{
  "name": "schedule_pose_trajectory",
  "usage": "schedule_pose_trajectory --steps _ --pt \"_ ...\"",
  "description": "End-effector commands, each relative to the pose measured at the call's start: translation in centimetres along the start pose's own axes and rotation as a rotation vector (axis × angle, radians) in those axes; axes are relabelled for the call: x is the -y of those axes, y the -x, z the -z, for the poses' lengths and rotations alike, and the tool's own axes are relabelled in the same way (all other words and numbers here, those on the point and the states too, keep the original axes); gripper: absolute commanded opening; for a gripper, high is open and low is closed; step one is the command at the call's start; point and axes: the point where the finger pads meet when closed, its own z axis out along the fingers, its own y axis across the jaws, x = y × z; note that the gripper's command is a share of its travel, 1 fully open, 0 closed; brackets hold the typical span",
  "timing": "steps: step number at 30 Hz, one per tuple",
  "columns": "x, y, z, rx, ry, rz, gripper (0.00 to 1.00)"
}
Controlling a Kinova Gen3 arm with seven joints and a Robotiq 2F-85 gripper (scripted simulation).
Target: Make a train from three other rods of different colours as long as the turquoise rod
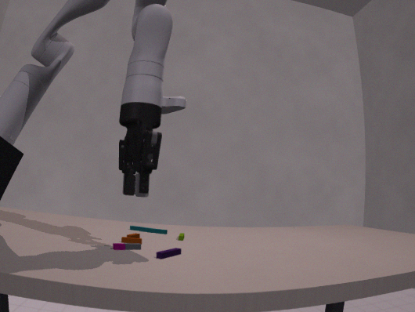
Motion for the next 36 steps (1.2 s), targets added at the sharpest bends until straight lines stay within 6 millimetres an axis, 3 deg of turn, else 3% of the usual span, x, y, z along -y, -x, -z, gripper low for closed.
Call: schedule_pose_trajectory --steps 1,21,30,36 --pt "-0.24 -0.11 0.16 0.0 0.005 0.009 1.0" --pt "-0.25 -0.08 0.1 0.001 0.006 0.059 1.0" --pt "-0.3 0.0 -0.11 0.007 0.008 0.245 1.0" --pt "-0.37 0.05 -0.43 0.014 0.01 0.53 1.0"
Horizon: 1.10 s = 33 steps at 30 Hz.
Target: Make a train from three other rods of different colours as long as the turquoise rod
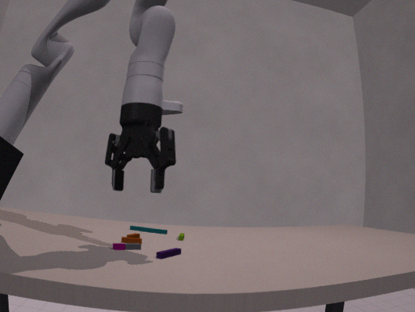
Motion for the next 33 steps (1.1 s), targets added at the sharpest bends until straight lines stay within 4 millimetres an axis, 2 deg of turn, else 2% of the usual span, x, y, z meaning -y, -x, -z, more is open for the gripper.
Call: schedule_pose_trajectory --steps 1,9,11,13,26,28,33 --pt "0.1 -0.1 -0.3 0.0 -0.008 0.167 1.0" --pt "0.1 -0.2 -0.8 0.003 -0.006 0.582 1.0" --pt "0.1 -0.2 -0.8 0.003 -0.006 0.582 1.0" --pt "0.0 -0.2 -0.9 0.004 -0.005 0.725 1.0" --pt "0.1 -0.7 -1.7 -0.002 -0.002 1.395 1.0" --pt "0.1 -0.7 -1.7 -0.002 -0.002 1.395 1.0" --pt "0.2 -1.0 -2.0 -0.009 0.0 1.682 1.0"
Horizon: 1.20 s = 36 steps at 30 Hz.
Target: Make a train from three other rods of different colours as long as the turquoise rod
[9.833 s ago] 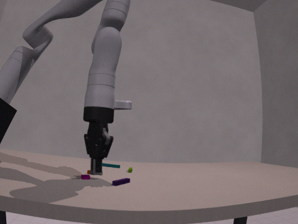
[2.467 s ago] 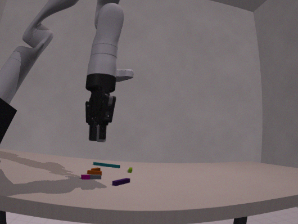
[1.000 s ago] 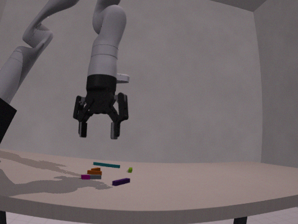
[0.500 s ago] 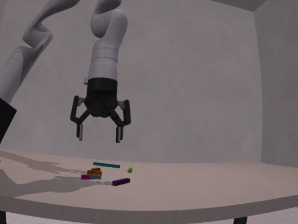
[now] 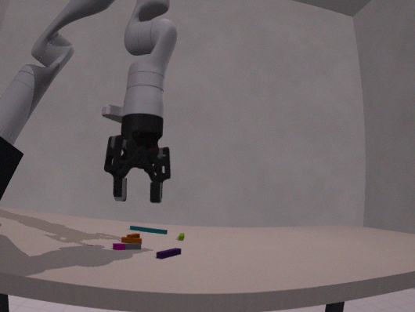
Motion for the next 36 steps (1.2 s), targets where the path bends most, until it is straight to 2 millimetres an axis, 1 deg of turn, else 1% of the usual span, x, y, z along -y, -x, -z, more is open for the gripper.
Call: schedule_pose_trajectory --steps 1,6,10,12,16,20,36 --pt "-0.33 -0.49 -0.32 -0.03 0.006 0.164 1.0" --pt "-0.6 -0.67 -0.59 -0.032 0.016 0.405 1.0" --pt "-0.76 -0.8 -0.75 -0.033 0.022 0.545 1.0" --pt "-0.76 -0.8 -0.75 -0.033 0.022 0.545 1.0" --pt "-0.87 -0.89 -0.84 -0.034 0.026 0.634 1.0" --pt "-0.81 -1.07 -0.97 -0.04 0.023 0.678 1.0" --pt "-0.65 -1.14 -0.98 -0.041 0.024 0.683 1.0"
